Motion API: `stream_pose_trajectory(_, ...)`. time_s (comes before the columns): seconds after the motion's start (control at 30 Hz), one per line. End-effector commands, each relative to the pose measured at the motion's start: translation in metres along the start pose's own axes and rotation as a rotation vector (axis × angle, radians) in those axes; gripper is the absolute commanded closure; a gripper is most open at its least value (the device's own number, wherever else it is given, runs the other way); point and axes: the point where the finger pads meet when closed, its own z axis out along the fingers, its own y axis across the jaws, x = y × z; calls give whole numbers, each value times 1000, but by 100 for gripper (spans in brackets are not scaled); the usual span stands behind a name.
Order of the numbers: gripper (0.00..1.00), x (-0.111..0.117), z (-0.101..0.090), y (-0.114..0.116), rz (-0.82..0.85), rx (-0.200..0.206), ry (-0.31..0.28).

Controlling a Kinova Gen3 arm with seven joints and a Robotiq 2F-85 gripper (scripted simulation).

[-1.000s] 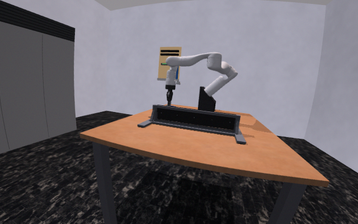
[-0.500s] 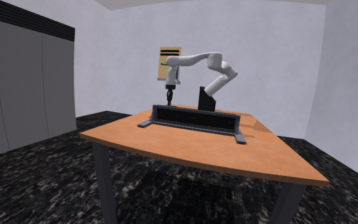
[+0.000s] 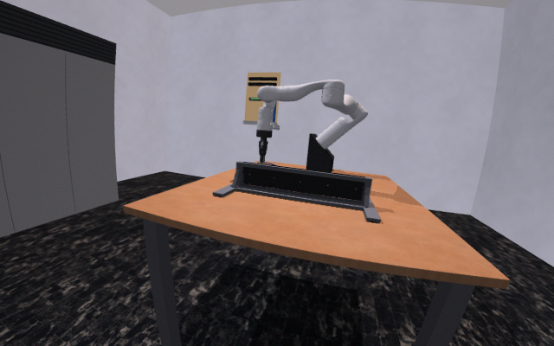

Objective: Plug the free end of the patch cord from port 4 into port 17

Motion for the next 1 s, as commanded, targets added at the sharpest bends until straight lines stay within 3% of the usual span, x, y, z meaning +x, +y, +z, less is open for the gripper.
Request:
stream_pose_trajectory(0.0, 100, 5, 0, 2, -16, 1, 7)
stream_pose_trajectory(0.97, 100, 19, -5, 22, -179, 1, 7)
